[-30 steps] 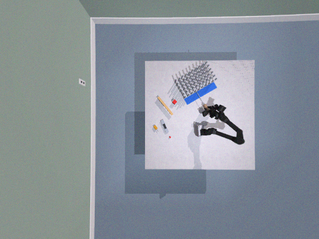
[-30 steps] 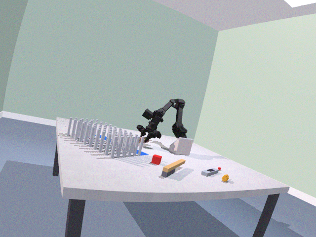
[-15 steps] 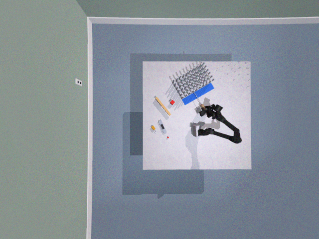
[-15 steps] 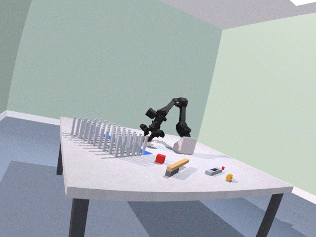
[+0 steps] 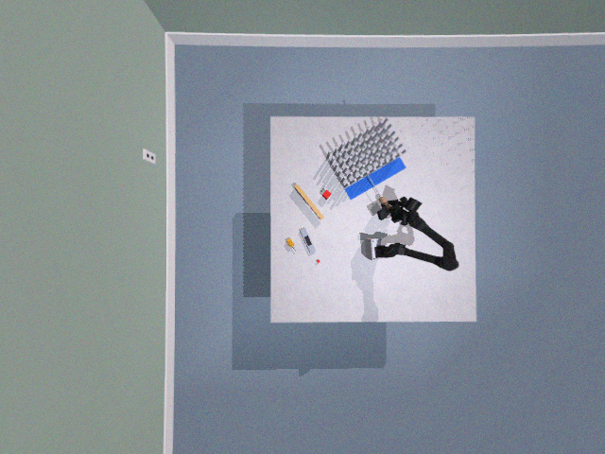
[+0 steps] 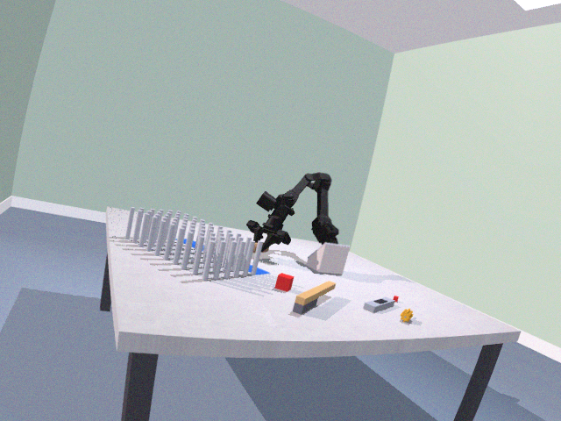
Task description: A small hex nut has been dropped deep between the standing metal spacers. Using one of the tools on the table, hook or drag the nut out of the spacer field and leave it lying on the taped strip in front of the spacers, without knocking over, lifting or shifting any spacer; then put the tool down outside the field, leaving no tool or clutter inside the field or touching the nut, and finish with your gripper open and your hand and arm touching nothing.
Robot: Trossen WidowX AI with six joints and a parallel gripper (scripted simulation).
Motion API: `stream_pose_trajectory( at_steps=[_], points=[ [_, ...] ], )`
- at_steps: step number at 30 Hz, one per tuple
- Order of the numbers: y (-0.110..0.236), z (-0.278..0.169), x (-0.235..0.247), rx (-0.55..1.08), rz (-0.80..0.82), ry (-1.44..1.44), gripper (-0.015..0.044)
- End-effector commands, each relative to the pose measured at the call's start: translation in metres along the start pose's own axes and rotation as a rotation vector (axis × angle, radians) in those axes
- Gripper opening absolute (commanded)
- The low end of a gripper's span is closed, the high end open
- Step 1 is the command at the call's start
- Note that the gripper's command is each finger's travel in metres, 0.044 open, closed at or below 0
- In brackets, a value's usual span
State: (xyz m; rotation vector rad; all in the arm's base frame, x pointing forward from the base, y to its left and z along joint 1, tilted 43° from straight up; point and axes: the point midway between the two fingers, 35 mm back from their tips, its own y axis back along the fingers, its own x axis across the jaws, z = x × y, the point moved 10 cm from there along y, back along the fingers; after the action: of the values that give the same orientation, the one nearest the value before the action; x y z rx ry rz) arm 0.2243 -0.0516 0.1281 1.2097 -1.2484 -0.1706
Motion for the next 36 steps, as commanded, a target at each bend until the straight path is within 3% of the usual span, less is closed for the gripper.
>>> stream_pose_trajectory(
  at_steps=[1,36],
  points=[
    [-0.001,-0.002,0.001,0.002,0.006,-0.008,0.0],
    [-0.011,-0.016,0.002,0.003,0.006,-0.01,0.0]
  ],
)
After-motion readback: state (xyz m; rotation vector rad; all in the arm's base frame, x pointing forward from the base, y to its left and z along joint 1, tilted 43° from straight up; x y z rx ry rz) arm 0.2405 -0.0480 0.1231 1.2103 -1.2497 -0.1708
